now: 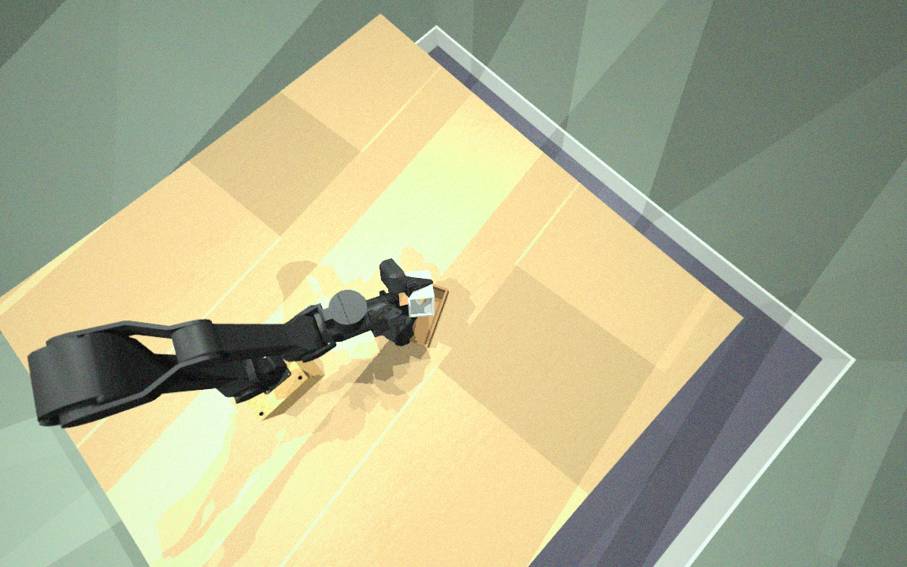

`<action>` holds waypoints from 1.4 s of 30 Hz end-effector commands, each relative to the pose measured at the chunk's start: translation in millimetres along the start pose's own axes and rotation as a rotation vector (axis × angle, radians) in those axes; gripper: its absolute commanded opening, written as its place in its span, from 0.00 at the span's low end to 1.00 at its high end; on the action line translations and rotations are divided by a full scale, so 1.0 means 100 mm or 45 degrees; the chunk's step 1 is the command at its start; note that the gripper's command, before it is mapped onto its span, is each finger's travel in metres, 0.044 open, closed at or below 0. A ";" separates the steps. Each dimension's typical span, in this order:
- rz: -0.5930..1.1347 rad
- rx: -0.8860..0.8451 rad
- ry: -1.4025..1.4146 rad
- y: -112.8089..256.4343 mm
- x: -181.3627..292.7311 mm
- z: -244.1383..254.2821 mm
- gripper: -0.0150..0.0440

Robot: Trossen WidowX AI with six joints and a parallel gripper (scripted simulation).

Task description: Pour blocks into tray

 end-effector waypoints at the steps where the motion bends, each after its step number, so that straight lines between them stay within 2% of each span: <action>1: -0.008 -0.001 -0.107 0.00 -0.01 0.01 0.25; 42: -0.007 -0.005 -1.248 -0.03 0.00 0.01 0.25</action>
Point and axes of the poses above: the point midway between the two fingers, 35 mm back from their tips, its own y axis back along the fingers, its own z axis across the jaws, x = y × z, the point moved 1 cm from there along y, back along the fingers, and after that the axes turned 14 degrees about y, right-handed, at the moved point
